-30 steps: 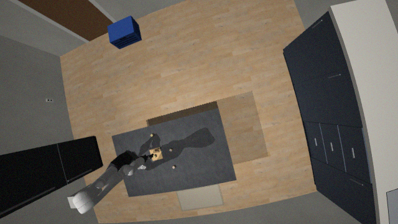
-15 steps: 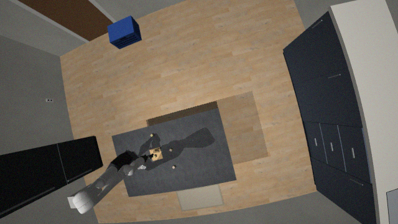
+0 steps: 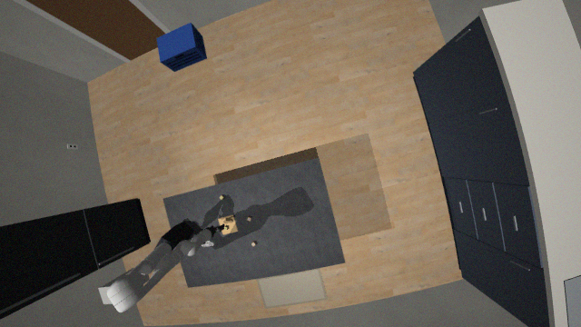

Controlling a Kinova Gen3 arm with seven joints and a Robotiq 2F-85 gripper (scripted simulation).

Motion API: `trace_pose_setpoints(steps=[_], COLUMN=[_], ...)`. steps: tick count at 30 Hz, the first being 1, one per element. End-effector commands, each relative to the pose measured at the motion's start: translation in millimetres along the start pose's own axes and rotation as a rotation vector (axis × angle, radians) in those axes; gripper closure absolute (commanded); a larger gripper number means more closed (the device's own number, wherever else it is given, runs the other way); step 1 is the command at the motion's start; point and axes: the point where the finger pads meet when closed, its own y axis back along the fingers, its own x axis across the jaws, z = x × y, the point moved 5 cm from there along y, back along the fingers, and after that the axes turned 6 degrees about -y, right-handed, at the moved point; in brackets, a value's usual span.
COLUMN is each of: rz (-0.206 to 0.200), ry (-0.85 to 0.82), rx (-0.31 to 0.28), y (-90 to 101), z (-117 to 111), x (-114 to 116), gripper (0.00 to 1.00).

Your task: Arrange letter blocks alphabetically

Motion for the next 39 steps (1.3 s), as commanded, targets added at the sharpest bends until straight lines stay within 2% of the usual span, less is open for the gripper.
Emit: trace_pose_setpoints(steps=[1,6,11,13,20,25,28,39], rz=[-0.005,-0.012,-0.018,-0.018,-0.015,-0.008,-0.004,-0.002], ry=[-0.002,0.018,0.033,0.033,0.025,0.006,-0.004,-0.012], rx=[0.0,0.006,0.013,0.013,0.015,0.007,0.002,-0.003], y=[-2.5,-11.1,-19.0,-19.0,-18.6,-11.3,-7.0,-3.1], z=[-2.1,-9.0,-25.9,-25.9,-71.9,-110.1,-127.6,-142.2], x=[-9.5,-40.0,-86.2,-86.2,-155.3,-190.4,-202.9,-212.0], gripper=[0.0,0.0,0.0,0.0,0.0,0.0,0.0,0.0])
